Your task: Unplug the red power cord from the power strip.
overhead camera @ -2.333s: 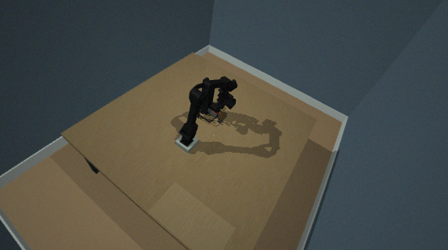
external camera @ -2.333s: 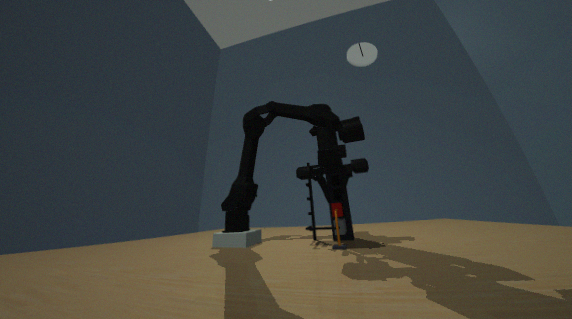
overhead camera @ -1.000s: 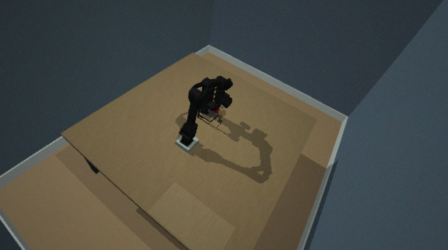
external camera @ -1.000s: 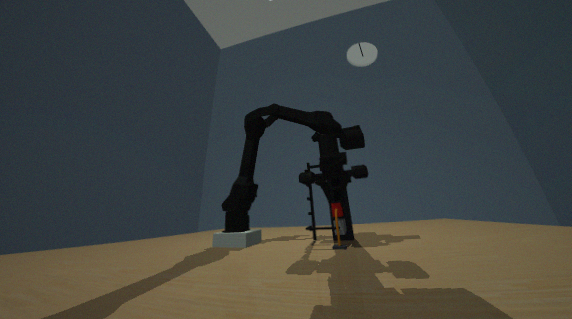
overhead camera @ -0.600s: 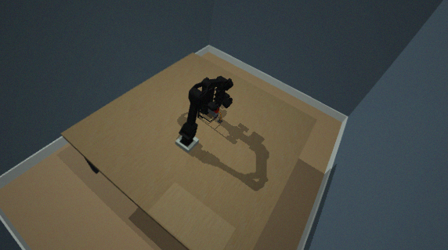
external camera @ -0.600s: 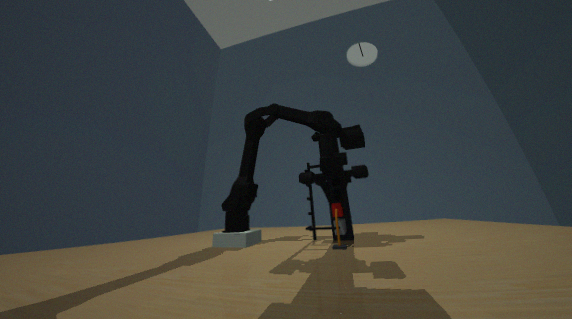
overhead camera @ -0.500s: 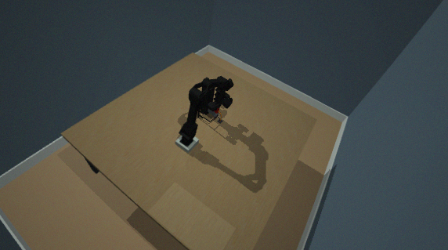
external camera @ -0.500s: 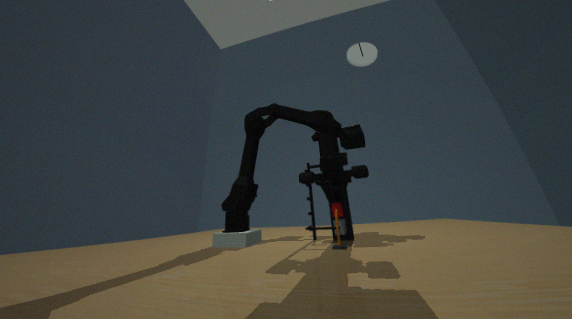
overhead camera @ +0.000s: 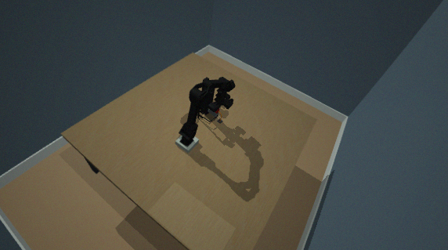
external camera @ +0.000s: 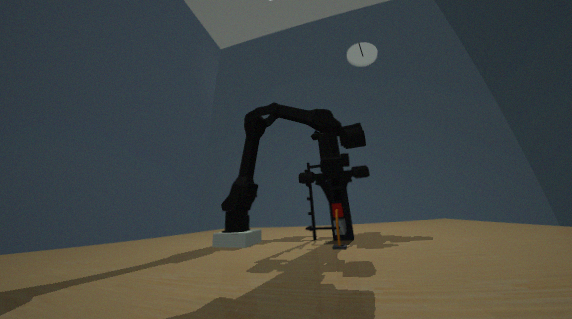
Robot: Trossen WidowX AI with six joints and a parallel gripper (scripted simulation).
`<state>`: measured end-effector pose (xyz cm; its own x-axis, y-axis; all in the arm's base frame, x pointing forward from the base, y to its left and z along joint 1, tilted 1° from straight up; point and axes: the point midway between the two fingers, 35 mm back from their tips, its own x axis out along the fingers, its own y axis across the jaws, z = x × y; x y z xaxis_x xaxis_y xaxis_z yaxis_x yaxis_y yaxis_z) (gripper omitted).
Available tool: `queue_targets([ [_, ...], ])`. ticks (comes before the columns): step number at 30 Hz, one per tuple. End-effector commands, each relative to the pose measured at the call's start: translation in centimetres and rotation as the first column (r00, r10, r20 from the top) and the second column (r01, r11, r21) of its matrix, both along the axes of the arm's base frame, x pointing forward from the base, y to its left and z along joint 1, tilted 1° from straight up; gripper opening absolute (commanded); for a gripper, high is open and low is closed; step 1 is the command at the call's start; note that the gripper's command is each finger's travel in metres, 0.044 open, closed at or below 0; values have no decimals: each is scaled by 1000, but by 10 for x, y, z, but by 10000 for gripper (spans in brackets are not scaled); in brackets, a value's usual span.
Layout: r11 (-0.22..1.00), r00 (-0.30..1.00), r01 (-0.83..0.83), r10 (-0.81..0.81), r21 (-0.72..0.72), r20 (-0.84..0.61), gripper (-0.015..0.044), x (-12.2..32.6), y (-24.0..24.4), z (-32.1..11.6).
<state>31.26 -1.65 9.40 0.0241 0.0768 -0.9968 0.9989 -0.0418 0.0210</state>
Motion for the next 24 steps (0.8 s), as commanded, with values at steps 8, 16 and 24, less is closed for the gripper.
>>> queue_targets([
  [8,995,999,50,-51,-84,-8,0,-7,-51,-1],
  [16,995,999,52,-53,-83,-8,210,-5,-36,-1],
  [24,995,999,52,-53,-85,-8,420,-6,-49,2],
])
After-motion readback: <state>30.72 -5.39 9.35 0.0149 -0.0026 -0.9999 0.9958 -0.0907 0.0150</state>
